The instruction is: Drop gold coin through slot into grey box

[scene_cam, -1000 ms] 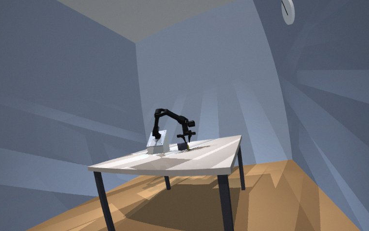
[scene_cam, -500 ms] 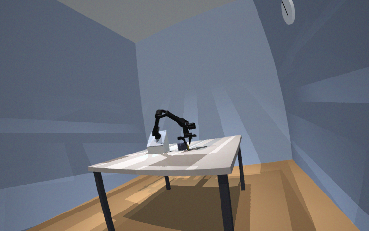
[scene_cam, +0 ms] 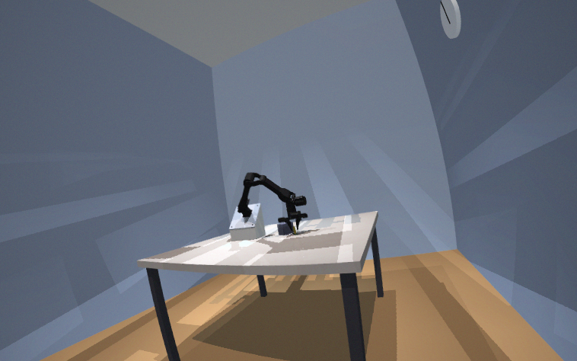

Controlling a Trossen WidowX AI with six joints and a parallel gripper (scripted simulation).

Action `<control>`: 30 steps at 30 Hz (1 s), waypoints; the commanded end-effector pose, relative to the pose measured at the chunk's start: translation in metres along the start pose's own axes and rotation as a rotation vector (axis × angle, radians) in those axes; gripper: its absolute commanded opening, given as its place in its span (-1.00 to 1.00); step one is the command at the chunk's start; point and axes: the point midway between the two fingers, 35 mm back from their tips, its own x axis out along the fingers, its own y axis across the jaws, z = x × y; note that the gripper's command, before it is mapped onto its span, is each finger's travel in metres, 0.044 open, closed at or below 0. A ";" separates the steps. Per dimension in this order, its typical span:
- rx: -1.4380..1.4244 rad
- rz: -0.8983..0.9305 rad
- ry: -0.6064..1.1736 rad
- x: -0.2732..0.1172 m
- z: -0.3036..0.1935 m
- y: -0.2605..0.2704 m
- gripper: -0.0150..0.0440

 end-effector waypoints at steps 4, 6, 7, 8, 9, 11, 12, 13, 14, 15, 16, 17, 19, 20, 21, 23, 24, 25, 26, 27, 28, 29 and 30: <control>-0.008 -0.005 -0.003 0.012 -0.002 -0.002 0.05; -0.008 -0.005 -0.003 0.014 -0.002 -0.002 0.05; -0.008 -0.005 -0.003 0.014 -0.002 -0.002 0.05; -0.008 -0.005 -0.003 0.014 -0.002 -0.002 -0.04; -0.008 -0.005 -0.003 0.014 -0.002 -0.002 -0.12; -0.008 -0.005 -0.003 0.014 -0.002 -0.002 -0.30; -0.008 -0.005 -0.003 0.014 -0.002 -0.002 -0.39; -0.008 -0.005 -0.003 0.014 -0.002 -0.002 -0.48; -0.008 -0.005 -0.003 0.014 -0.002 -0.002 -0.49; -0.008 -0.005 -0.003 0.014 -0.002 -0.002 -0.49; -0.008 -0.005 -0.003 0.014 -0.002 -0.002 -0.49; -0.008 -0.005 -0.003 0.014 -0.002 -0.002 -0.49; -0.008 -0.005 -0.003 0.014 -0.002 -0.002 -0.49; -0.008 -0.005 -0.003 0.014 -0.002 -0.002 -0.49; -0.008 -0.005 -0.003 0.014 -0.002 -0.002 -0.49; -0.008 -0.005 -0.003 0.013 -0.002 -0.002 -0.49; -0.008 -0.005 -0.003 0.012 -0.001 -0.002 -0.49; -0.008 -0.005 -0.002 0.010 -0.001 -0.001 -0.49; -0.008 -0.004 -0.002 0.008 -0.001 -0.001 -0.49; -0.008 -0.004 -0.001 0.005 -0.001 -0.001 -0.49; -0.008 -0.004 -0.001 0.003 -0.001 0.000 -0.49; -0.008 -0.003 -0.001 0.001 -0.001 0.000 -0.49; -0.008 -0.003 0.000 -0.002 -0.001 0.000 -0.49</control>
